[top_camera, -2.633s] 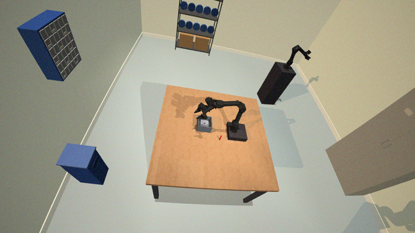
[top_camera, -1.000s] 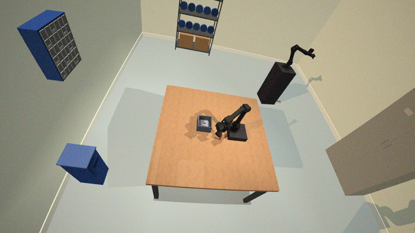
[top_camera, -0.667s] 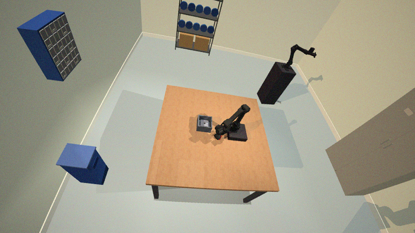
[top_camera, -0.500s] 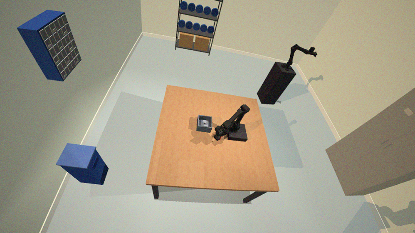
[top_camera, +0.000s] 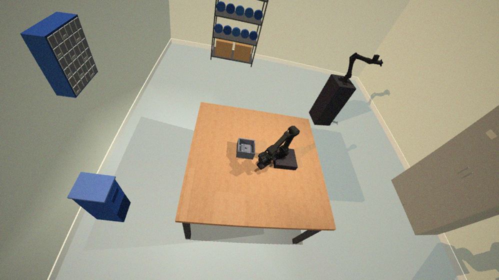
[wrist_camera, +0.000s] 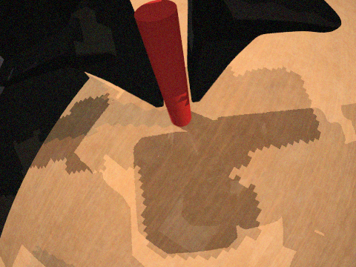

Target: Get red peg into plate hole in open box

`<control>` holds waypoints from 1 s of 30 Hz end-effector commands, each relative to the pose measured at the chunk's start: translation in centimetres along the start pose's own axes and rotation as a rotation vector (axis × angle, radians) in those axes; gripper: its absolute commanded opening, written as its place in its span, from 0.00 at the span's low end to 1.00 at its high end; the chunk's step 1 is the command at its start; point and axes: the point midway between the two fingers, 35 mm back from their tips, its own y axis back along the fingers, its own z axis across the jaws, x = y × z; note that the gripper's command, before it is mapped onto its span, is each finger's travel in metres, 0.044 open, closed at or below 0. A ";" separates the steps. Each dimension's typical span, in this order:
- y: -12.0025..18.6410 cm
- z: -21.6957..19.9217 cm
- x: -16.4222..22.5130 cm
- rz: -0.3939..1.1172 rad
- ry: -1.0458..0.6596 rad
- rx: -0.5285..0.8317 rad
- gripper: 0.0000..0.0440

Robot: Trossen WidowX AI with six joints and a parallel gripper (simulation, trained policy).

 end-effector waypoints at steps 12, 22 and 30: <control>3.1 0.8 -2.3 -0.098 0.085 -0.064 0.00; 6.6 1.6 -4.9 -0.195 0.147 -0.108 0.00; 9.5 2.5 -7.3 -0.255 0.163 -0.135 0.00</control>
